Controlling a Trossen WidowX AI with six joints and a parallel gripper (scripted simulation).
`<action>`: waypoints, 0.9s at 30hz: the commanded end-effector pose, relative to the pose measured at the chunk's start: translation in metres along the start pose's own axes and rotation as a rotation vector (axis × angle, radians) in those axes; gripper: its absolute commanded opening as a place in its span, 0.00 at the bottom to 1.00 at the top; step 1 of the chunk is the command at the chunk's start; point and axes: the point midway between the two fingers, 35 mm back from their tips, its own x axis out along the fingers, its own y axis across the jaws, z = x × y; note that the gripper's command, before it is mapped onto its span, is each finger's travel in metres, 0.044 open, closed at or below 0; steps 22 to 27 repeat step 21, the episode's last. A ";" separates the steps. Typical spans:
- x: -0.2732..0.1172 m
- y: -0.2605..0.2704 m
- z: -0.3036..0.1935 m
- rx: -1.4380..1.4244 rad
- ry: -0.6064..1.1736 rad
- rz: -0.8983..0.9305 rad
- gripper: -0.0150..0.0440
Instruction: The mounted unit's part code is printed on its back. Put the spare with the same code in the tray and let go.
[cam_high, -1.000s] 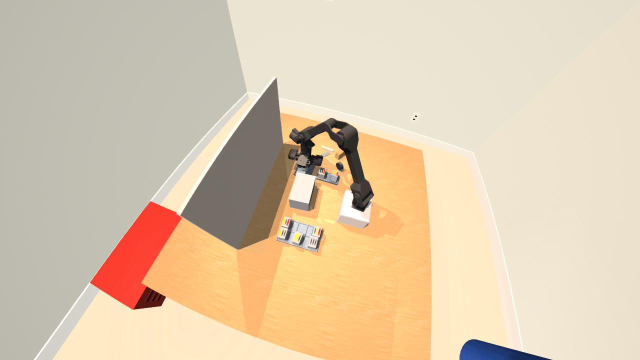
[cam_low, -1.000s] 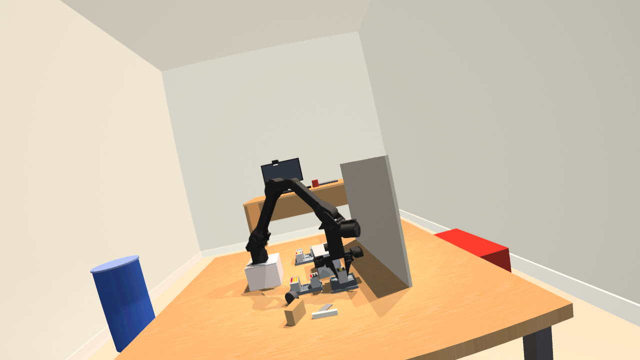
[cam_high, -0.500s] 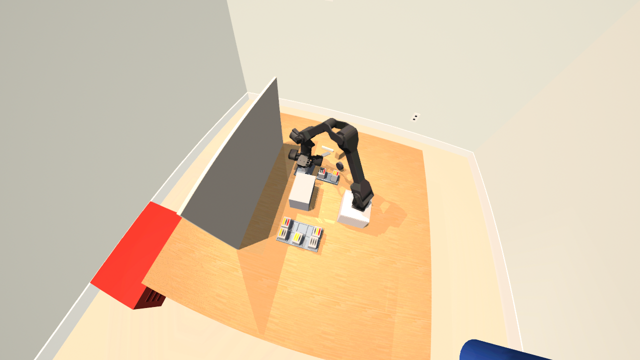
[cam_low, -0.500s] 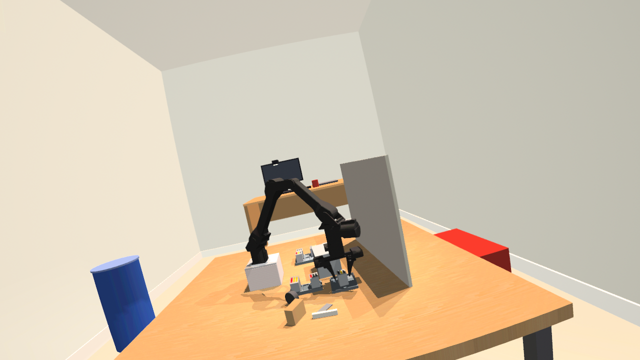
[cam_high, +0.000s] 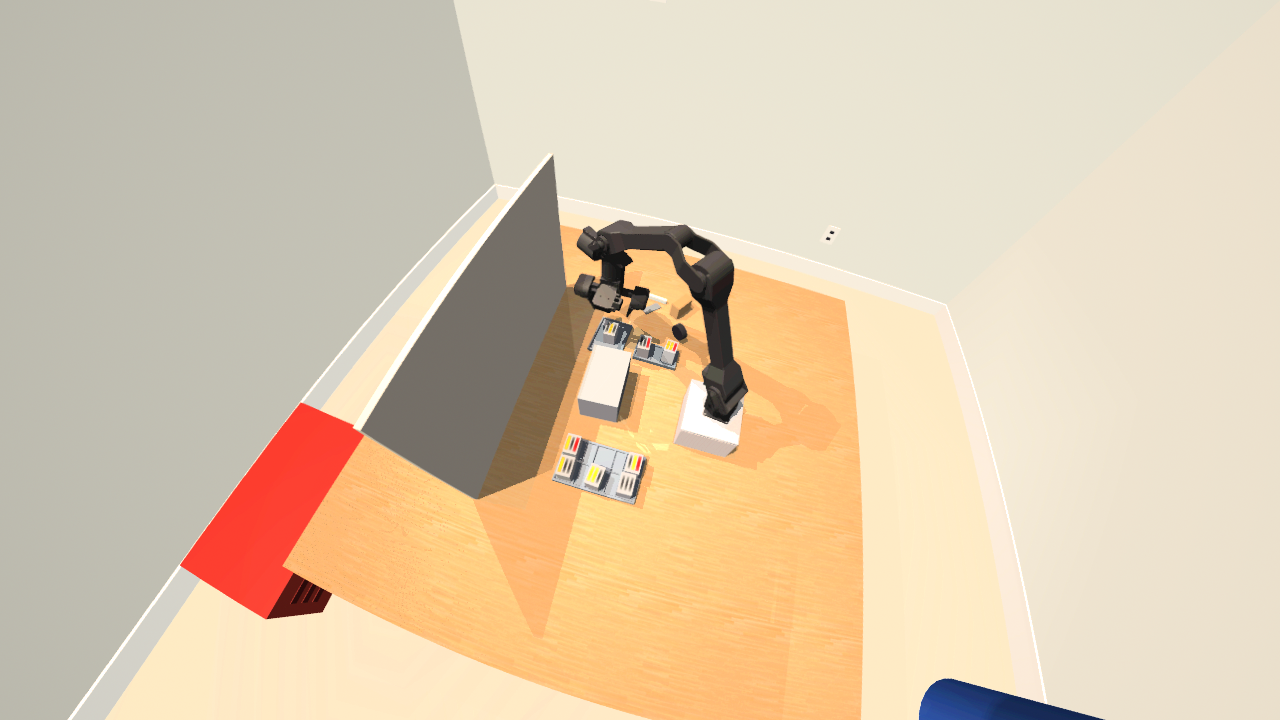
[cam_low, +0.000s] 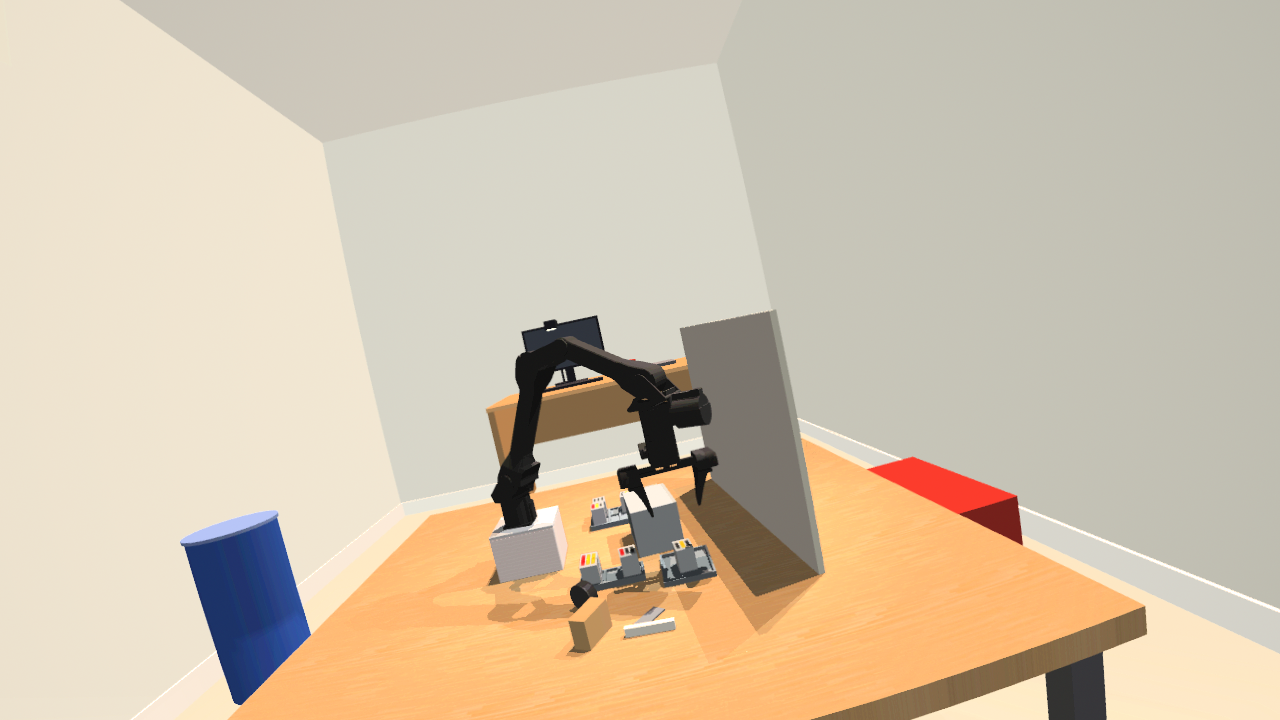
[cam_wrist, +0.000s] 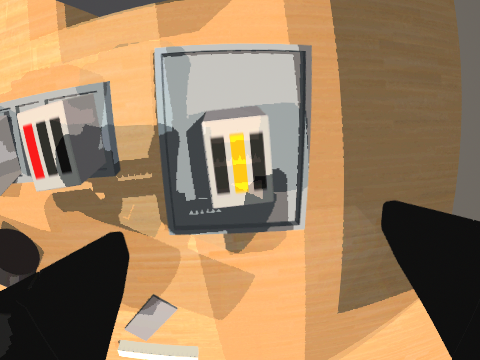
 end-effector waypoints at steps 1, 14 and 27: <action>-0.018 0.002 0.002 -0.006 -0.006 0.001 1.00; -0.016 -0.001 0.000 -0.001 0.009 -0.014 1.00; -0.016 -0.001 0.000 -0.001 0.009 -0.014 1.00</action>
